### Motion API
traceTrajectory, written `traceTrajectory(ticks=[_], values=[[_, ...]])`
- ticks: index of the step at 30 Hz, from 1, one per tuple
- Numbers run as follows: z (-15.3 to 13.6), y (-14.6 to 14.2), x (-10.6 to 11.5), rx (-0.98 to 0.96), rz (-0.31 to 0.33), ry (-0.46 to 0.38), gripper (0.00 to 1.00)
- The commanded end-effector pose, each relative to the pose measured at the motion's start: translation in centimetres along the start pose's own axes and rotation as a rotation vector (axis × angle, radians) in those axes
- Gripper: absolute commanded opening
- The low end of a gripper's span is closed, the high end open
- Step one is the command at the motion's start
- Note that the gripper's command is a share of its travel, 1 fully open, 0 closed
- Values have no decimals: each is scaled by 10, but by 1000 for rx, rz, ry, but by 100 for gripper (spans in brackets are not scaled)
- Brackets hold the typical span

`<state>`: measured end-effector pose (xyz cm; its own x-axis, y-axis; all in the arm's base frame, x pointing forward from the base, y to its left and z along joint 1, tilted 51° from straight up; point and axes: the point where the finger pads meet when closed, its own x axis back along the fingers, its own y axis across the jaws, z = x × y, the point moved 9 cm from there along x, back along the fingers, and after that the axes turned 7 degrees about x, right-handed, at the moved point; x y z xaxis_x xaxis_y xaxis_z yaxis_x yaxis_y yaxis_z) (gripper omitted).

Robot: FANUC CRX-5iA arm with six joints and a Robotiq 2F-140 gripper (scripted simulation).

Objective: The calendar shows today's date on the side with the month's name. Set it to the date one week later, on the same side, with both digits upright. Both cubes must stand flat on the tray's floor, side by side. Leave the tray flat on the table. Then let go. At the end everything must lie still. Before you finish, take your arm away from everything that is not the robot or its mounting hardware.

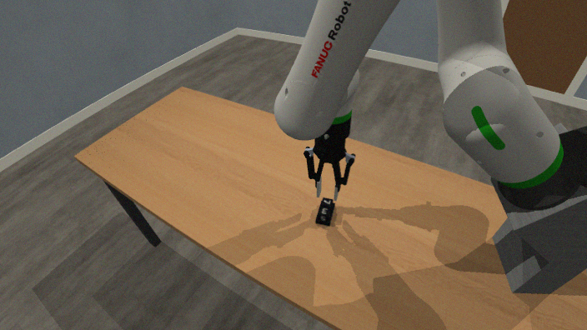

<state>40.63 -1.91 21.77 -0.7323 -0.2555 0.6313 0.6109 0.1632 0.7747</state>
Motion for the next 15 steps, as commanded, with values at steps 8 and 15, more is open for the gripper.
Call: traceTrajectory(ticks=[8,15], values=[[0,0,-10,0,0,0,29],[1,0,-17,0,0,0,29]])
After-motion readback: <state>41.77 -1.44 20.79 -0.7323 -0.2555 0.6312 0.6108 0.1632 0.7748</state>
